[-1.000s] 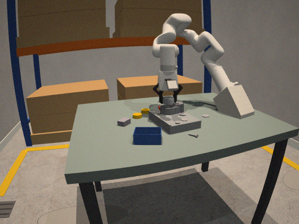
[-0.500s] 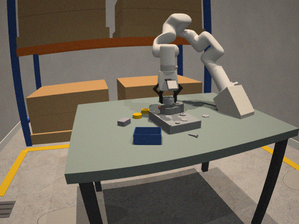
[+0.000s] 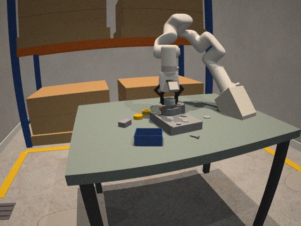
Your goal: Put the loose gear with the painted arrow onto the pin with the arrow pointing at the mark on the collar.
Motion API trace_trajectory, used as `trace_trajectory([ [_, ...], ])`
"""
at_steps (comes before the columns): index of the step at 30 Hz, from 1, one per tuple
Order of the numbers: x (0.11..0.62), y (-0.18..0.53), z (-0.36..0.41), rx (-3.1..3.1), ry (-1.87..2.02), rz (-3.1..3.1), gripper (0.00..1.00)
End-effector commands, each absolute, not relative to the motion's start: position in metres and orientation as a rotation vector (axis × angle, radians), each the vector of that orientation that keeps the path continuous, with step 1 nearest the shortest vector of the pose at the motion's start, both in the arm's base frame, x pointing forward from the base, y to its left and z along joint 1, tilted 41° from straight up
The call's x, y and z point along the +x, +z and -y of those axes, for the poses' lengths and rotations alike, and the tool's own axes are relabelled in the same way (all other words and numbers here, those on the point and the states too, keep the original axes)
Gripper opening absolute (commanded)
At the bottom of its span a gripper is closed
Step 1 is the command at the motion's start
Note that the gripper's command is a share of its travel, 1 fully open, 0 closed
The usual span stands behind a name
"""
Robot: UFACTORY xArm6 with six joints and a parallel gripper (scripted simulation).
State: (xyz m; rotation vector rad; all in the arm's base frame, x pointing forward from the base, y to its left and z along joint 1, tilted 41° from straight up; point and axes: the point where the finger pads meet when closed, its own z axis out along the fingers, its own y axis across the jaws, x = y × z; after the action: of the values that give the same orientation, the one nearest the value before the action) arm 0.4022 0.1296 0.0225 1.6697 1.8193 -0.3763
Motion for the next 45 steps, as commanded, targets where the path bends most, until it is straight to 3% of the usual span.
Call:
trace_trajectory([
  [1, 0.4033, 0.023, -0.1307, 1.67, -0.371, -1.82, 0.0],
  [45, 0.4044, 0.0198, -0.1281, 1.67, -0.371, -1.82, 0.0],
])
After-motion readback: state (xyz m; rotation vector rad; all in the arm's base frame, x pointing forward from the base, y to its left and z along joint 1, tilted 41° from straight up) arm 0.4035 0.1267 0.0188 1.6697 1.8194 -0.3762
